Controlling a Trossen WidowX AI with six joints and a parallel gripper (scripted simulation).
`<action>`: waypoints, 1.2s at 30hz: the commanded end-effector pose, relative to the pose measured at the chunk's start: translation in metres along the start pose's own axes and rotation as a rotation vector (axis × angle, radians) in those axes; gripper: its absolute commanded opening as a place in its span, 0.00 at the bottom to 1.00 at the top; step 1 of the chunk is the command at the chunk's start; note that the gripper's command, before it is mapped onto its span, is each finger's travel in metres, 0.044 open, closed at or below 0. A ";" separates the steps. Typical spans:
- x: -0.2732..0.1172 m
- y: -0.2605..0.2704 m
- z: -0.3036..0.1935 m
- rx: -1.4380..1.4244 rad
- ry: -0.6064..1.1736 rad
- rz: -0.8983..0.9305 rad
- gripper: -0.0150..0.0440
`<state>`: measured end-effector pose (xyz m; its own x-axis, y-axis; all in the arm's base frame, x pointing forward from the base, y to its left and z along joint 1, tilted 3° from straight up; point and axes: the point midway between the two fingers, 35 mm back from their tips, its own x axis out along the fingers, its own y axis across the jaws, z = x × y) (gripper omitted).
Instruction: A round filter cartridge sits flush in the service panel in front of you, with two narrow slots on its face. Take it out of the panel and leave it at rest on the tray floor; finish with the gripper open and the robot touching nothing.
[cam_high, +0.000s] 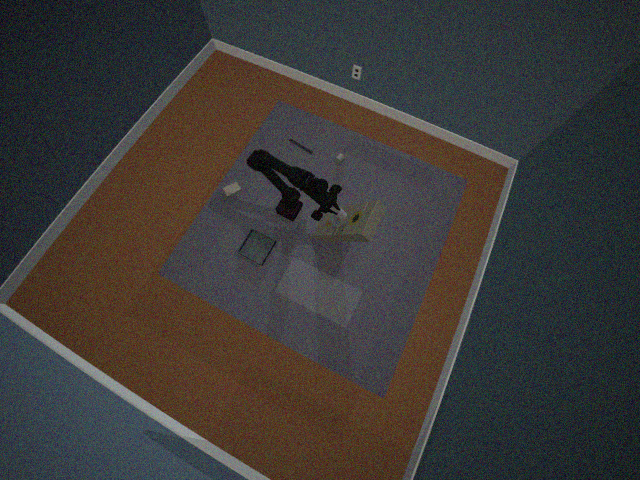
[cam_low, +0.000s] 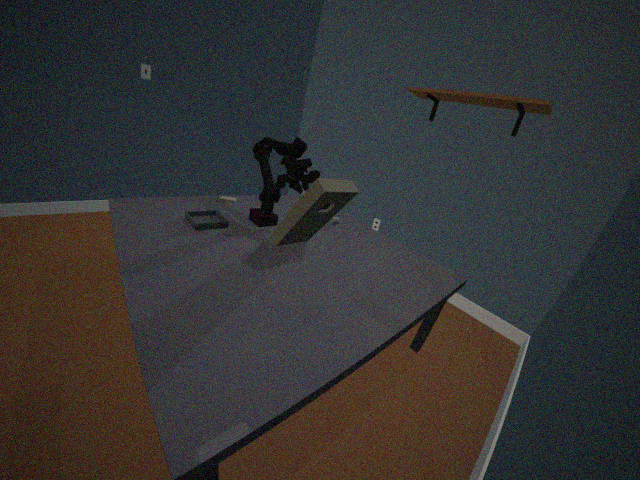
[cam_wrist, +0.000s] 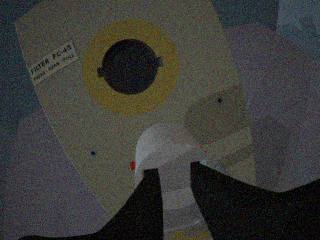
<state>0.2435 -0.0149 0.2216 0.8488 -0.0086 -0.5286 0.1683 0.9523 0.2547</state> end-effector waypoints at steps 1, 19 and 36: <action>0.001 -0.003 -0.012 -0.005 -0.008 0.006 0.25; 0.001 -0.002 -0.010 -0.005 -0.008 0.006 0.42; -0.023 0.023 0.082 -0.005 -0.015 0.007 0.60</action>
<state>0.2680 -0.0172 0.2851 0.8524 -0.0075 -0.5229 0.1648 0.9528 0.2550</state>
